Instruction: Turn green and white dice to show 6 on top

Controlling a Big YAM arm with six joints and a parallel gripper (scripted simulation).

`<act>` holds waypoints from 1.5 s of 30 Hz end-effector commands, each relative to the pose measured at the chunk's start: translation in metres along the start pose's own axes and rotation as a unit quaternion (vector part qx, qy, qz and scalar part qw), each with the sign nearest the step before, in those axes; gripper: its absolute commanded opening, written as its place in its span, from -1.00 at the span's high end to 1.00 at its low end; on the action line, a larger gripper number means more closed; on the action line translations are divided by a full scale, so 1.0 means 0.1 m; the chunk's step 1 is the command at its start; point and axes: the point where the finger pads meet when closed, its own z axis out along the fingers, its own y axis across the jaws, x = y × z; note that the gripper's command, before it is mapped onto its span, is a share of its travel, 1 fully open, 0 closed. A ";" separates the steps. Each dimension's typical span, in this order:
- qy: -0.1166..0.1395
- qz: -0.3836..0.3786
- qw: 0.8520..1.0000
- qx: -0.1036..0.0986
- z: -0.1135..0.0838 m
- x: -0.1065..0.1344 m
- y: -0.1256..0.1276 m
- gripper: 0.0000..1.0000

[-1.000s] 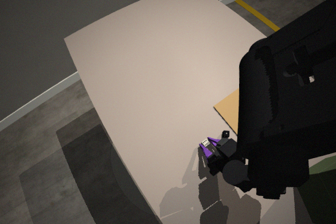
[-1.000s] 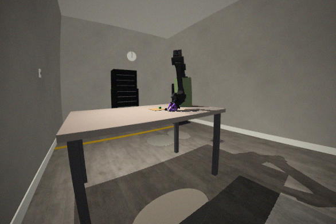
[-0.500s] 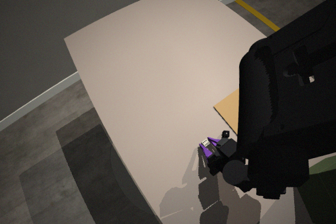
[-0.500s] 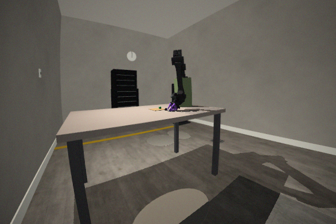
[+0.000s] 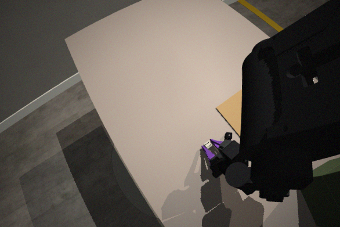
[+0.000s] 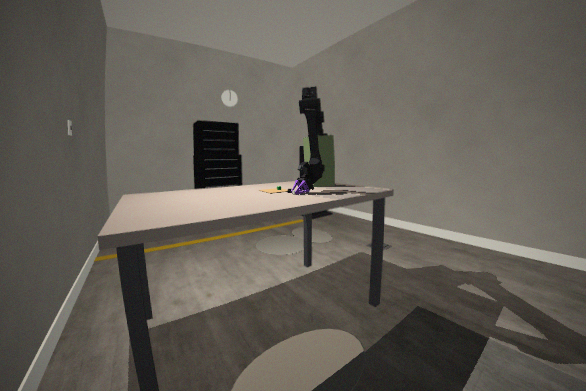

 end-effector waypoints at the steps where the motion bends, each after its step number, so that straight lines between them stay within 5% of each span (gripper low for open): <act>1: -0.002 0.001 1.000 0.004 0.01 0.02 -0.08 0.33; 14: -0.003 0.005 1.000 -0.003 -0.18 -0.03 -0.02 0.33; 25: -0.008 0.011 1.000 -0.006 -0.53 -0.11 0.03 0.33; 34: -0.010 0.016 1.000 0.001 -0.49 -0.12 0.01 0.33; 45: 0.002 0.001 1.000 -0.001 -0.73 -0.37 0.00 0.33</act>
